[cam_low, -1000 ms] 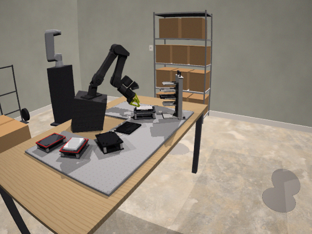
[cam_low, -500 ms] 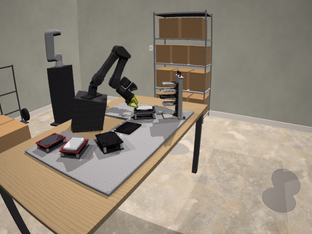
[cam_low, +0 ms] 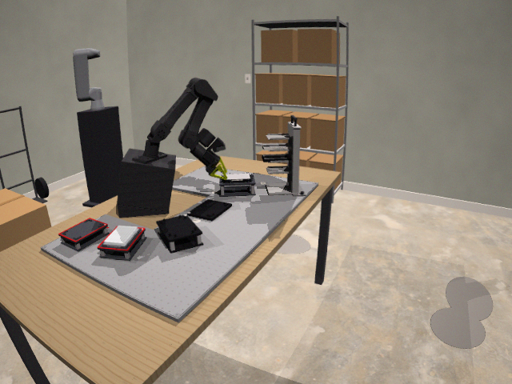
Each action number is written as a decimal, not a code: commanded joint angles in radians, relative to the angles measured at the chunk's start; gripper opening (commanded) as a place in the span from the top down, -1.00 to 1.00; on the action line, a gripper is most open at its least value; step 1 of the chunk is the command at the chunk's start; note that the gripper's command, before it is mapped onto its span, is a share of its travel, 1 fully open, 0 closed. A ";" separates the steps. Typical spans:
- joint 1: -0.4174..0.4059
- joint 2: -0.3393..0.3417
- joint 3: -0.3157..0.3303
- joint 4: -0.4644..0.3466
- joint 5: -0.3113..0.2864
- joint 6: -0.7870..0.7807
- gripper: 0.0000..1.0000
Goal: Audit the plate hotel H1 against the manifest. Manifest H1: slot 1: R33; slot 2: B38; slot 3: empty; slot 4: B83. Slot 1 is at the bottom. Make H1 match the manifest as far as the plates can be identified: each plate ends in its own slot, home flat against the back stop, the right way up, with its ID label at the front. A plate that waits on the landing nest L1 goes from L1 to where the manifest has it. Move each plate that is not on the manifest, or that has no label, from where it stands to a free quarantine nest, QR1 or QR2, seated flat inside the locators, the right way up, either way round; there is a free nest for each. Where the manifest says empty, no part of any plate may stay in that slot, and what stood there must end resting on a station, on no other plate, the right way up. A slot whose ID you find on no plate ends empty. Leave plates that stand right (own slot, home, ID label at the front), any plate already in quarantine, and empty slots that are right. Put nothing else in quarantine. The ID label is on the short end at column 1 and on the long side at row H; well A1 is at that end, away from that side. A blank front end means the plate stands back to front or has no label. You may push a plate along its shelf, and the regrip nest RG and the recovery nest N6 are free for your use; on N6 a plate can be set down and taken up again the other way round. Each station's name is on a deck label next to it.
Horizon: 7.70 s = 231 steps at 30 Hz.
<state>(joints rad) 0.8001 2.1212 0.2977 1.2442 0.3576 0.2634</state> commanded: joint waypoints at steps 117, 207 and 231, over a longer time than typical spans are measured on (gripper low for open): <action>0.016 -0.120 -0.047 -0.086 0.015 0.008 -0.72; 0.048 -0.742 -0.010 -0.708 0.042 0.027 -0.72; 0.059 -0.883 0.022 -0.883 0.050 0.034 -0.72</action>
<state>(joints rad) 0.8452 1.2724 0.2882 0.4061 0.3923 0.2916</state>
